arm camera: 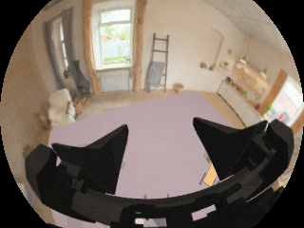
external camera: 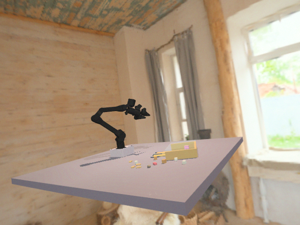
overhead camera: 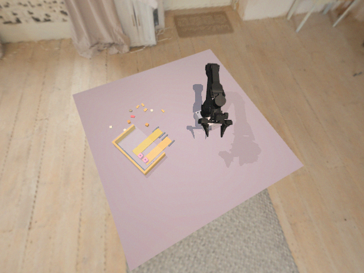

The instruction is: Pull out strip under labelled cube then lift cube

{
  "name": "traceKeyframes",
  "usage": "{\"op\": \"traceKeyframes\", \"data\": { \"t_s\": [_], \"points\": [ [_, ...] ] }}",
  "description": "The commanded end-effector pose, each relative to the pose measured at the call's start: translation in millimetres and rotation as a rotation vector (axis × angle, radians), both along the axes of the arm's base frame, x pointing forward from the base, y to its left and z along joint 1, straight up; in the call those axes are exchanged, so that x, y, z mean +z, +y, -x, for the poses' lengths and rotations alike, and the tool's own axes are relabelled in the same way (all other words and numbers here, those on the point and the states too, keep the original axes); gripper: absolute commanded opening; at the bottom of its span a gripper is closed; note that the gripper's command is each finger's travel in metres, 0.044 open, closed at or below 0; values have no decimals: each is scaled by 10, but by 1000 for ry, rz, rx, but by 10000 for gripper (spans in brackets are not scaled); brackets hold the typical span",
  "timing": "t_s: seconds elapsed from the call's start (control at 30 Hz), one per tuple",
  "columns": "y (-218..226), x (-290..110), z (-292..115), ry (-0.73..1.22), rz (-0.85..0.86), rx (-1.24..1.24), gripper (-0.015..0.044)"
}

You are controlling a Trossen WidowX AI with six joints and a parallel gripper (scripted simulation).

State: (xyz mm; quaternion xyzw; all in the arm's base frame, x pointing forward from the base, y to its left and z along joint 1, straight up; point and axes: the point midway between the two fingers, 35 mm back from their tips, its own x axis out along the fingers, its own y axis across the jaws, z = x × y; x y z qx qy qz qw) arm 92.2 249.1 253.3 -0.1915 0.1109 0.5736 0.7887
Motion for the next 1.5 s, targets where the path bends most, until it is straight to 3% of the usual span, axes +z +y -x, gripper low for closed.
{"op": "traceKeyframes", "data": {
  "t_s": [0.0,0.33,0.63,1.47],
  "points": [
    [-178,-175,-583,44,23,-238,400],
    [-1013,-549,-1651,160,31,-741,400],
    [-2083,-900,-2170,261,-13,-1174,400],
    [-2106,-907,-2175,263,-15,-1183,400]
  ]
}}
